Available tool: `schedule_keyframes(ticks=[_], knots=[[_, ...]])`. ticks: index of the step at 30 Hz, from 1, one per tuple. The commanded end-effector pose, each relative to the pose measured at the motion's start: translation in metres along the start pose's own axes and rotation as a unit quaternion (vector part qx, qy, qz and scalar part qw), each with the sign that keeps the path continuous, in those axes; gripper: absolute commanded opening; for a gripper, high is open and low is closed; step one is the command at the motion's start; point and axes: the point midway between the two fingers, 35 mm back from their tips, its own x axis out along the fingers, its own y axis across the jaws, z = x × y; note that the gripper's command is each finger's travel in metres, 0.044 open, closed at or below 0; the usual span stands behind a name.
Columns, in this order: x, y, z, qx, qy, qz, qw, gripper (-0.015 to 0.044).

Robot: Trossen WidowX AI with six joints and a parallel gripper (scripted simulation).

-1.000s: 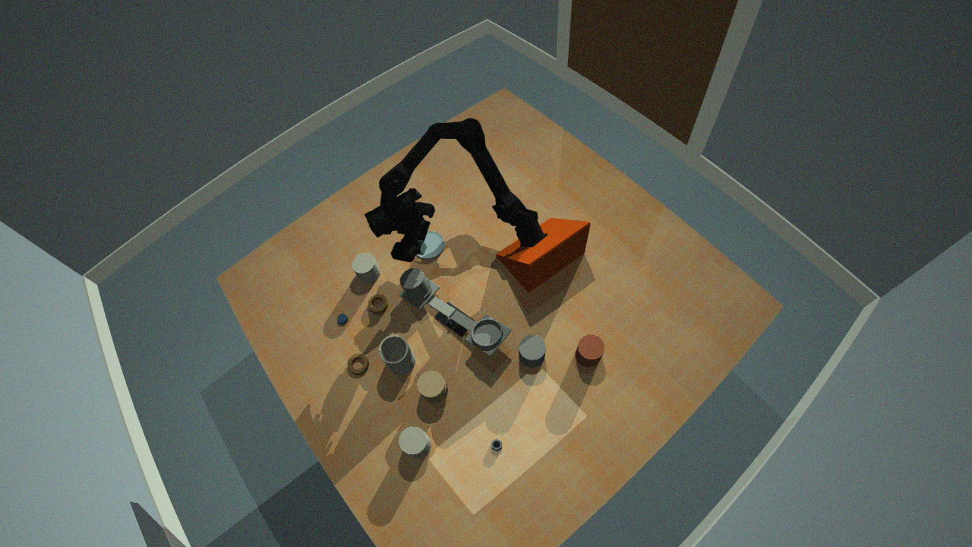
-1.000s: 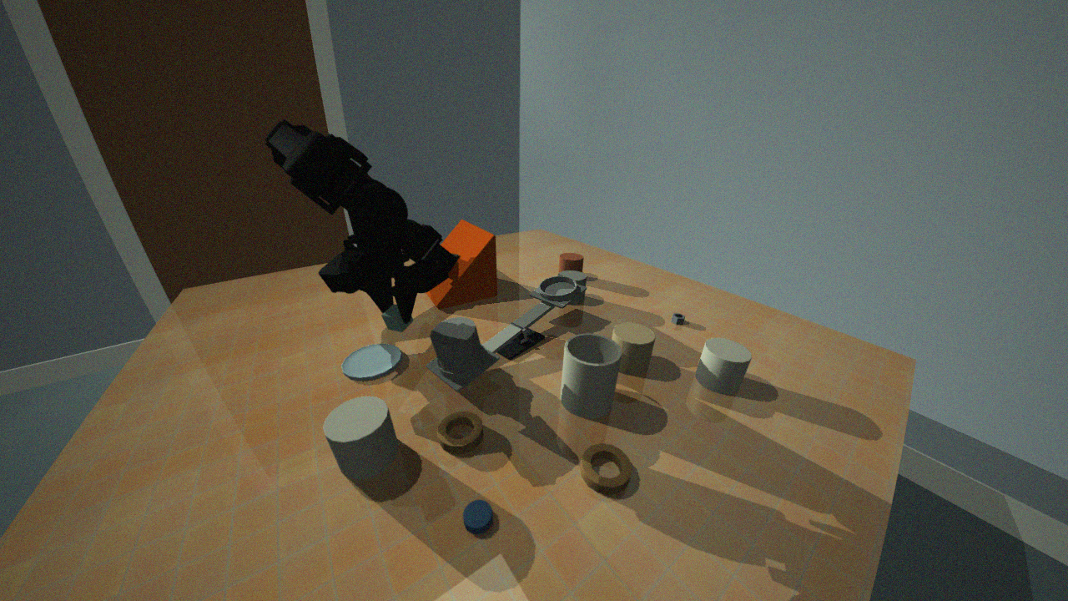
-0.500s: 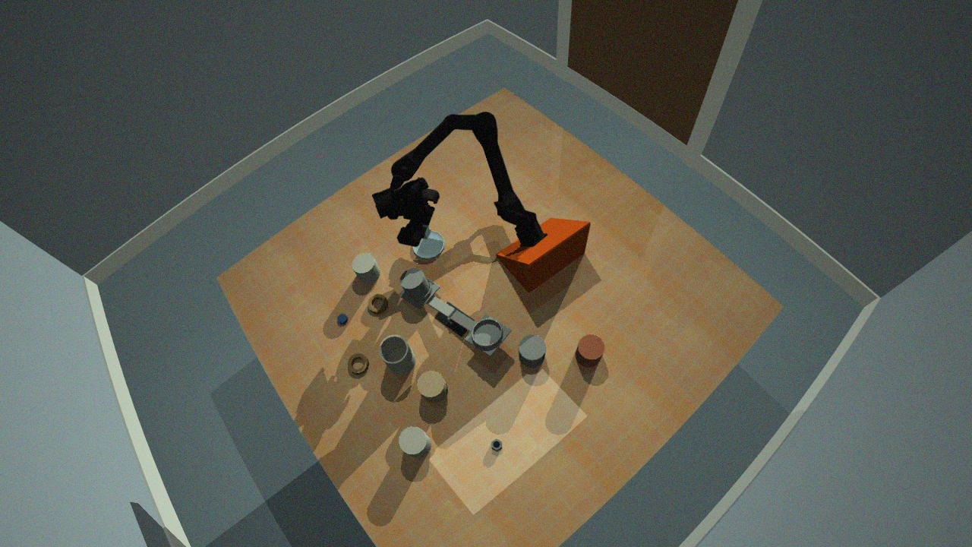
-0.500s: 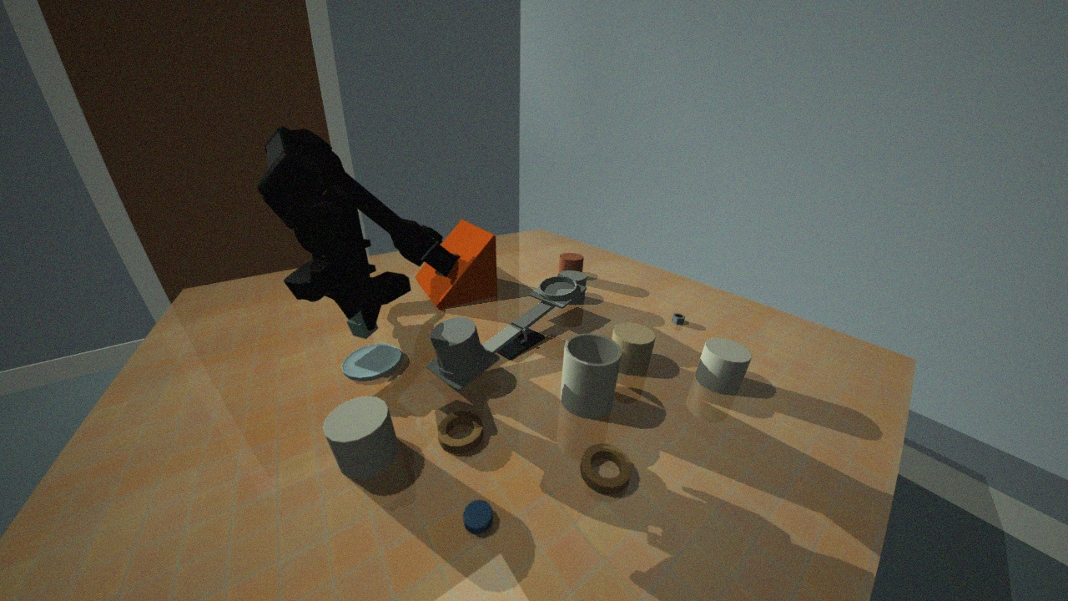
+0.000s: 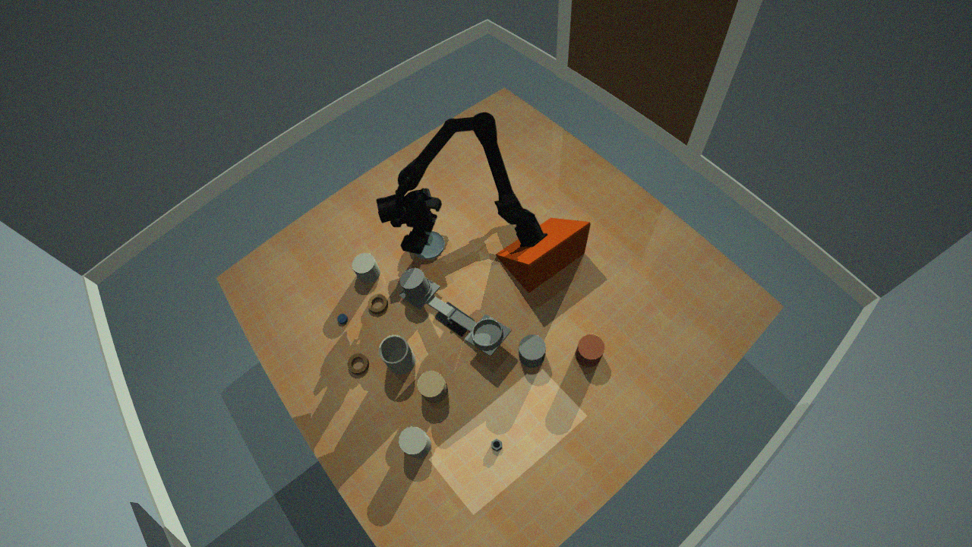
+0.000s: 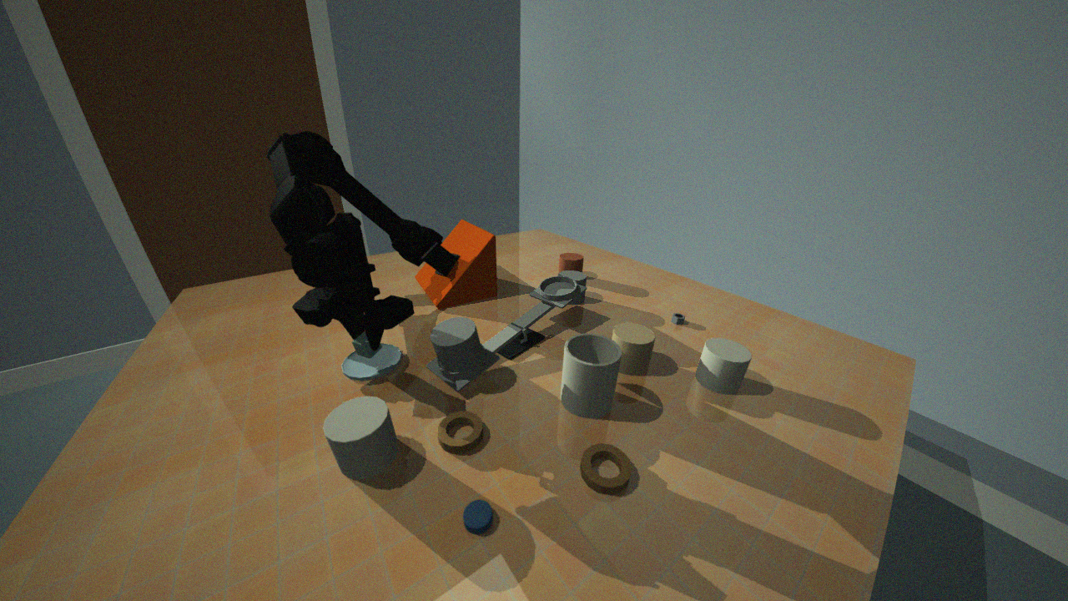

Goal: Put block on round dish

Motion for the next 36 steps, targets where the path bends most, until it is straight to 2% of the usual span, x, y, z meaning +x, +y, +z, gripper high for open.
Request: schedule_keyframes(ticks=[1, 11, 28, 32, 36], knots=[[0.005, 0.0, -0.001, -0.003, 0.002, 0.0, 1.0, 0.0], [0.02, 0.0, -0.001, -0.003, 0.001, 0.0, 1.0, 0.0], [0.006, 0.001, 0.0, -0.001, 0.001, 0.0, 1.0, 0.044], [-0.039, 0.001, -0.001, -0.003, 0.003, 0.001, 1.0, 0.044], [-0.044, 0.001, -0.001, -0.004, 0.003, 0.001, 1.0, 0.044]])
